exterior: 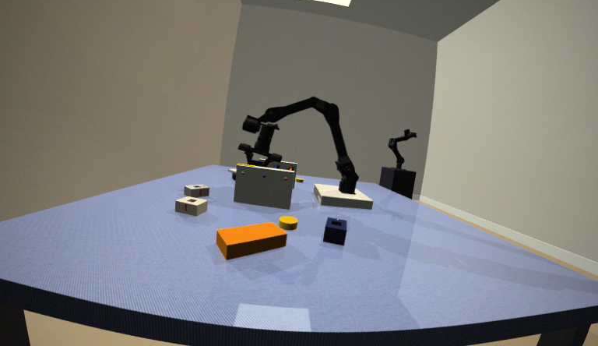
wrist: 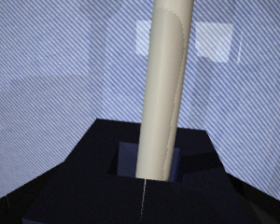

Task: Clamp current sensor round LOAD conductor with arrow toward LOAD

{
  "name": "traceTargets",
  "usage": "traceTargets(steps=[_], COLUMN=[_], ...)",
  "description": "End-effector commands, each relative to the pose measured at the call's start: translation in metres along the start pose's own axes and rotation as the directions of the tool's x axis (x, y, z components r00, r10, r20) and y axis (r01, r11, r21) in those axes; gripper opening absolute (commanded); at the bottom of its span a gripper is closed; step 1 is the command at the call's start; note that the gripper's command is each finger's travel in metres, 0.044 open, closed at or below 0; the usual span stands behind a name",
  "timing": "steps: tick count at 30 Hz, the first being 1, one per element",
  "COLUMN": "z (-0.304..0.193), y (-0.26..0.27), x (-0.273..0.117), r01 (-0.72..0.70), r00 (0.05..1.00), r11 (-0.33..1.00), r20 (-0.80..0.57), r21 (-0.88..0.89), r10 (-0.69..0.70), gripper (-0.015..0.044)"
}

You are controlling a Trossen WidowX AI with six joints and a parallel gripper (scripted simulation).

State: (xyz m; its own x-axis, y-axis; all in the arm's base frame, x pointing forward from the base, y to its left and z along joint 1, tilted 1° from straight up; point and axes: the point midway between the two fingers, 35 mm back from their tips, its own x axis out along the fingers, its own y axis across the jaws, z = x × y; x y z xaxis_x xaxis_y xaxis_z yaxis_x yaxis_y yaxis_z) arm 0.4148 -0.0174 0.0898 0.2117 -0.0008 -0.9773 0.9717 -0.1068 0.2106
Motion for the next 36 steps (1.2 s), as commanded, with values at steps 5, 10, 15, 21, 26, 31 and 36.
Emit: traceTargets(steps=[5, 10, 15, 21, 26, 31, 36], z=[-0.0002, -0.0002, 0.0, 0.0, 0.0, 0.0, 0.0], y=[-0.001, -0.0013, -0.0012, -0.0012, -0.0012, -0.0012, -0.0012], x=[0.0, 0.0015, 0.0012, 0.0012, 0.0012, 0.0012, 0.0012], r01=[0.05, 0.049, 0.047, 0.047, 0.047, 0.047, 0.047], r00=[0.999, 0.999, 0.999, 0.999, 0.999, 0.999, 0.999], r11=[0.999, 0.999, 0.999, 0.999, 0.999, 0.999, 0.999], r20=[-0.003, -0.003, 0.0, 0.0, 0.0, 0.0, 0.0], r21=[-0.001, -0.001, 0.001, 0.001, 0.001, 0.001, 0.001], r10=[-0.05, -0.049, -0.047, -0.047, -0.047, -0.047, -0.047], gripper=[0.0, 0.0, 0.0053, 0.021, 0.027, 0.027, 0.027])
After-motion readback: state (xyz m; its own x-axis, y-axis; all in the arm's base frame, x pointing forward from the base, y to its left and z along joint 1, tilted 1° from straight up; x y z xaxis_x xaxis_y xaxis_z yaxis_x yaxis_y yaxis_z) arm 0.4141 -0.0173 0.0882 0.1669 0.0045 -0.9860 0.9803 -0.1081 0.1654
